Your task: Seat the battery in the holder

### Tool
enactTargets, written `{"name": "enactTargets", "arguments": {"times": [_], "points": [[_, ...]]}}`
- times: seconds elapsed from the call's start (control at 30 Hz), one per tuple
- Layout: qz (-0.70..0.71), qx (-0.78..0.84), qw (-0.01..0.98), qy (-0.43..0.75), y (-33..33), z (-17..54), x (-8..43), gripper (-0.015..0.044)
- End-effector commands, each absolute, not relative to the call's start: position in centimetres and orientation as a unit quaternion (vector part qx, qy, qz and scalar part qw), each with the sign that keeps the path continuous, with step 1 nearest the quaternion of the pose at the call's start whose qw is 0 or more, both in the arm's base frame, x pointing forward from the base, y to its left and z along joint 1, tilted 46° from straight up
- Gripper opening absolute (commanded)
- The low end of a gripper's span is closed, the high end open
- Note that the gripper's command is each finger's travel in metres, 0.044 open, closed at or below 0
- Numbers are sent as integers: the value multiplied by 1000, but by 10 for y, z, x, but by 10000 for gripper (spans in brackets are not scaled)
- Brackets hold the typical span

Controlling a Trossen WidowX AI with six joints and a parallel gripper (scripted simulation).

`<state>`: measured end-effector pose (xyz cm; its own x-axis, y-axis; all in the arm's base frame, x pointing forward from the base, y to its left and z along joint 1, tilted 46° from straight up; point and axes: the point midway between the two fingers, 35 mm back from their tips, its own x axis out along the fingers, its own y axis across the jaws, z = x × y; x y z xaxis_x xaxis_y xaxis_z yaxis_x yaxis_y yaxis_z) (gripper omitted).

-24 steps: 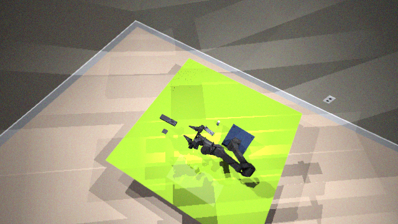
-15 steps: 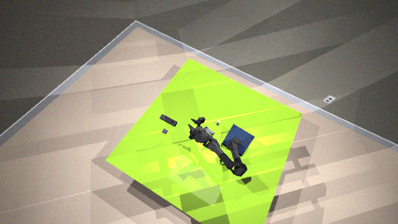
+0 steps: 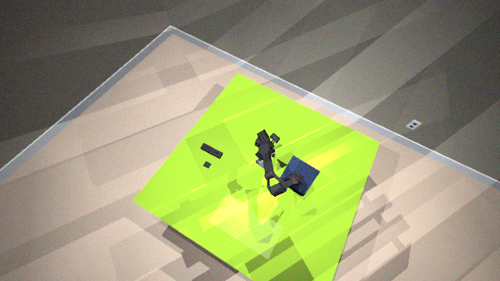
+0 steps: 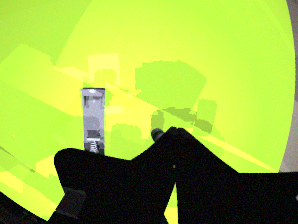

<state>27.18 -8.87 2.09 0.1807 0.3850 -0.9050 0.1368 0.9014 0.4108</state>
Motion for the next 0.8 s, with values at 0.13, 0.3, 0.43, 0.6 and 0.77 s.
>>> {"name": "enactTargets", "arguments": {"times": [0.13,0.3,0.43,0.6,0.77], "points": [[158,380,604,683,-80,-2,233,0],[158,380,604,683,-79,-3,233,0],[157,379,604,683,-59,-26,236,0],[159,380,604,683,-27,-55,235,0],[160,380,603,682,-23,-58,234,0]]}}
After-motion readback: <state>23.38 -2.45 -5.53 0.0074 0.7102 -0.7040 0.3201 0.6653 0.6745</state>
